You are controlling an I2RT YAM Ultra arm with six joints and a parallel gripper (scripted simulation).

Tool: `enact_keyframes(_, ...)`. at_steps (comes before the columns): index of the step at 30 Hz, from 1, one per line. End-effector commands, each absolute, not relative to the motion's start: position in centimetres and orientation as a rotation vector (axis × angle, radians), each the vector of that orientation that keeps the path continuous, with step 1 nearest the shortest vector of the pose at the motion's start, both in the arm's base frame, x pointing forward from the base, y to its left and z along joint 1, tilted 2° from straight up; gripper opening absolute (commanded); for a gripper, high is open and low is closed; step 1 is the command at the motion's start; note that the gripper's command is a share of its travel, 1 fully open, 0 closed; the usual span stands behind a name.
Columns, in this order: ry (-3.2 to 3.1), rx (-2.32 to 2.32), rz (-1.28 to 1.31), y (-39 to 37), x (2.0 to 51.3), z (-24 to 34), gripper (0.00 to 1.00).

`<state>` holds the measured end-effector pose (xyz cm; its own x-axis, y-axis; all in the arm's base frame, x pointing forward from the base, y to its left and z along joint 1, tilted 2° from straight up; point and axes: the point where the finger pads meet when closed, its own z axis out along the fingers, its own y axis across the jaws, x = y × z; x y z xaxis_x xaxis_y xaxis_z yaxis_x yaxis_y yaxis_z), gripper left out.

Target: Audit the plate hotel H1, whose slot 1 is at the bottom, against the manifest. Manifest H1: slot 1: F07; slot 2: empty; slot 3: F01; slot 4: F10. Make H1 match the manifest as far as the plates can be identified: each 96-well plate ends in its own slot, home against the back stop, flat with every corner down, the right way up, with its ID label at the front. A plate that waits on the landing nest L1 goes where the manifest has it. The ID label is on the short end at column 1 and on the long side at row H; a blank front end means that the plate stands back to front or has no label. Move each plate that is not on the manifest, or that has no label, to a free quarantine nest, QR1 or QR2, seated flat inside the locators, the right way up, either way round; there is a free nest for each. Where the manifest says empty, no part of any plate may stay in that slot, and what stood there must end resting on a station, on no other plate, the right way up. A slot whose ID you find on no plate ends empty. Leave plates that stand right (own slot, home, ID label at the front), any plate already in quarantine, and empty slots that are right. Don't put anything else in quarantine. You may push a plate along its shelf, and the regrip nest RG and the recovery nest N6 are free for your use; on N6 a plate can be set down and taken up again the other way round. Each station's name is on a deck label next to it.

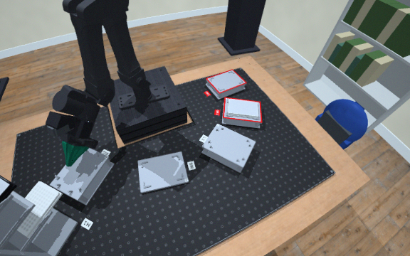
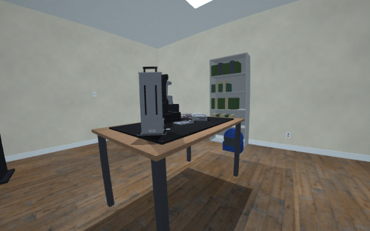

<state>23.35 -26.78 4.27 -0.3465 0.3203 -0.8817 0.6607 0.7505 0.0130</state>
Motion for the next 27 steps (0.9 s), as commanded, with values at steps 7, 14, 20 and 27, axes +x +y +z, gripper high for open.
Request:
enact_keyframes(7,1.936,0.732,-0.439,-27.0,23.55,4.81,0.0)
enact_keyframes(14,1.936,0.732,-0.439,-27.13,23.7,4.82,0.0)
enact_keyframes(20,1.936,0.732,-0.439,-27.4,24.0,4.85,0.0)
enact_keyframes(27,1.936,0.732,-0.439,-27.62,24.25,4.86,0.0)
